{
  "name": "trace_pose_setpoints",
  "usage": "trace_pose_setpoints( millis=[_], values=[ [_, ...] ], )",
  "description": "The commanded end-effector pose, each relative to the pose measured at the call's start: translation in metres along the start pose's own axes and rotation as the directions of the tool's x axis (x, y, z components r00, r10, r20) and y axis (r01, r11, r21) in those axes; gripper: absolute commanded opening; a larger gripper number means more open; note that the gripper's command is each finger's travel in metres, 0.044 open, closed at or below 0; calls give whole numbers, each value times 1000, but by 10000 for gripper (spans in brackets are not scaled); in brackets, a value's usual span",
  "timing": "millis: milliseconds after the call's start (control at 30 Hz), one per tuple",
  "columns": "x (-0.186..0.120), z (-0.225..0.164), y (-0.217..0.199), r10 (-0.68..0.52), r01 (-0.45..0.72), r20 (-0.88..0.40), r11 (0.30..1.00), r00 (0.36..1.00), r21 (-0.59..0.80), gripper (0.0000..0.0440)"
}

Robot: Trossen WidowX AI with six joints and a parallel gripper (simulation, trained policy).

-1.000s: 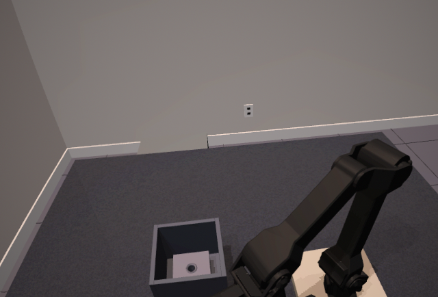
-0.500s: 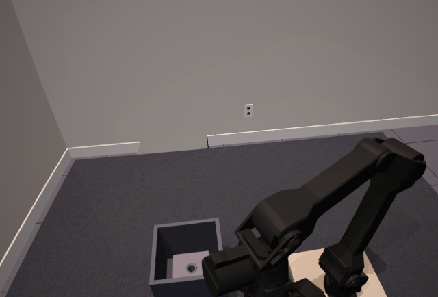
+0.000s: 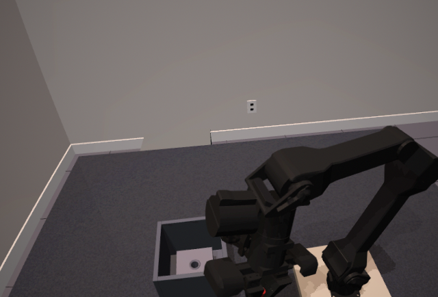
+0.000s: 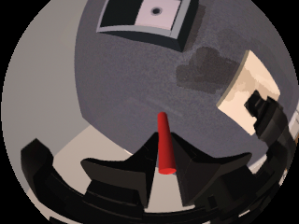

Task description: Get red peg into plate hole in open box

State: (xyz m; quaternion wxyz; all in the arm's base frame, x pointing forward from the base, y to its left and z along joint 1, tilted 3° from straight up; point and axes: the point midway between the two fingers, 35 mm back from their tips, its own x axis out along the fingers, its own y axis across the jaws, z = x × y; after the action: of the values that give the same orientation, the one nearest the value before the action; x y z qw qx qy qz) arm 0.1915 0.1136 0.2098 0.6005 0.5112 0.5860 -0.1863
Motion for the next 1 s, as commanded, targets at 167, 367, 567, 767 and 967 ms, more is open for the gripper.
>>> trace_pose_setpoints(
  millis=[167, 367, 567, 767, 967],
  values=[
    [-23, 31, 6, 22, -26, 118, 999, 993, 34, 0],
    [-30, 53, 7, -1, -13, 173, 997, 985, 77, 0],
    [-35, 75, 9, -26, 1, 208, 993, 978, 120, 0],
    [-38, 96, 11, -49, 12, 228, 987, 972, 158, 0],
    [-39, 117, 13, -70, 25, 236, 981, 969, 190, 0]
  ],
)
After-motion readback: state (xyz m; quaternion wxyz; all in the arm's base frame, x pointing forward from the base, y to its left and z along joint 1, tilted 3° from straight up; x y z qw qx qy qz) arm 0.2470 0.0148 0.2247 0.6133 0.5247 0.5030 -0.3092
